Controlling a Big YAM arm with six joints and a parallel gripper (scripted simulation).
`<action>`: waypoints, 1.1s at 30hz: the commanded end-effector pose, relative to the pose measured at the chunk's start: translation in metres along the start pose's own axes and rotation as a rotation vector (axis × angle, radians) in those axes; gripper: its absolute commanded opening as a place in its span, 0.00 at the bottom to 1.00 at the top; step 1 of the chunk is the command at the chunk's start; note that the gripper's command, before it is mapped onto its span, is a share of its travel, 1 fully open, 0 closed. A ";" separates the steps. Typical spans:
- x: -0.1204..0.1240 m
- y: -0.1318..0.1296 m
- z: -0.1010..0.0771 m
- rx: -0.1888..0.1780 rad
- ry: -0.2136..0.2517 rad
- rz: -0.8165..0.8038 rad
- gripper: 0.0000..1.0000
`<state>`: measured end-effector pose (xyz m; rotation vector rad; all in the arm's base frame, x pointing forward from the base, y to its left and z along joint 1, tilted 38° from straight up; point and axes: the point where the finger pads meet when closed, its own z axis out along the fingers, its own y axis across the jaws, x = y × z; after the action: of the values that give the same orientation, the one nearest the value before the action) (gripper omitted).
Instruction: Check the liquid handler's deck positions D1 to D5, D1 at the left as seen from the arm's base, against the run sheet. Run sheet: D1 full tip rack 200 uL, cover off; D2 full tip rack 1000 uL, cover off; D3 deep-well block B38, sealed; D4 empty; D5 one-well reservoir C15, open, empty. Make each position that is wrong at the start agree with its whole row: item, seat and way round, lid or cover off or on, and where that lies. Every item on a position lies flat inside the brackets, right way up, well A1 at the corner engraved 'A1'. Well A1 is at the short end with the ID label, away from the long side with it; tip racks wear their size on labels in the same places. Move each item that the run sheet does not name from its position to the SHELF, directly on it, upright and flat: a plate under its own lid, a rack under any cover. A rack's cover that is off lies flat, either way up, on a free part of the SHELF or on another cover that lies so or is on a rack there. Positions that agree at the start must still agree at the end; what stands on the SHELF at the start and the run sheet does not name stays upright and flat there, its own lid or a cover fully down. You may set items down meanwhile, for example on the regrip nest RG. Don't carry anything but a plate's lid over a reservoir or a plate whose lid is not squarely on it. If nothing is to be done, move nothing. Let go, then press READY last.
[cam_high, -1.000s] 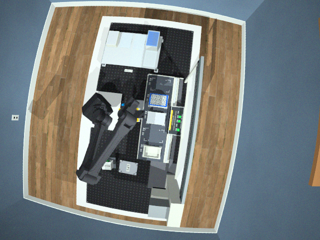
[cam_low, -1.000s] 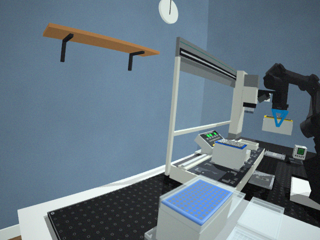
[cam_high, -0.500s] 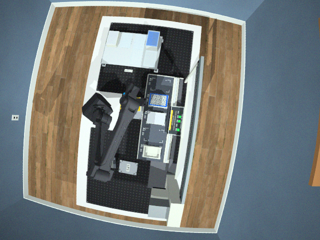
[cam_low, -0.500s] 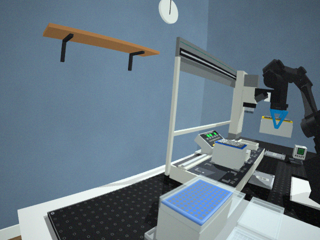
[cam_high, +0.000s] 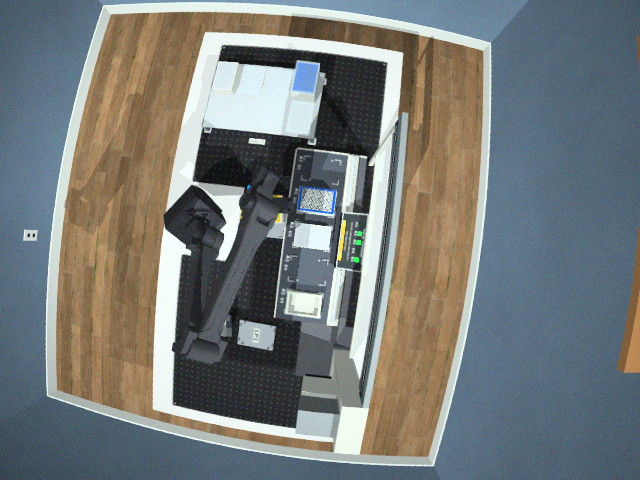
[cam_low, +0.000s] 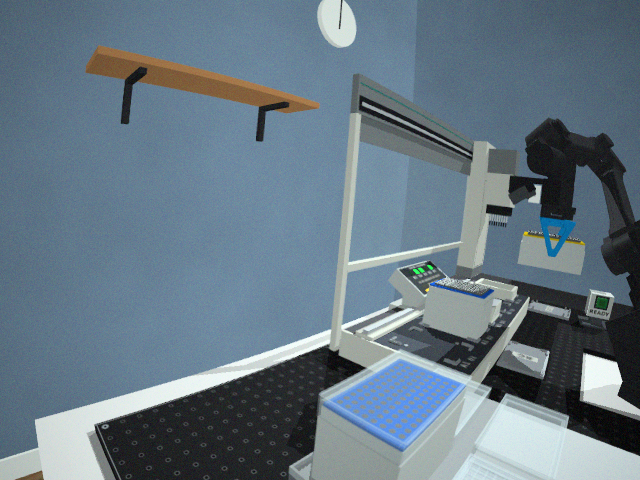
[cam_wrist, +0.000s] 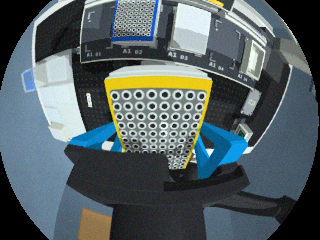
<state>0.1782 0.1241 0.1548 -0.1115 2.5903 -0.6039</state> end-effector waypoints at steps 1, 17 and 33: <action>-0.020 0.011 -0.019 -0.054 -0.034 0.041 0.00; -0.020 0.011 -0.019 -0.054 -0.034 0.041 0.00; -0.022 0.056 -0.020 -0.056 -0.032 0.047 0.00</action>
<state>0.1813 0.1493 0.1446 -0.1079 2.5920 -0.6056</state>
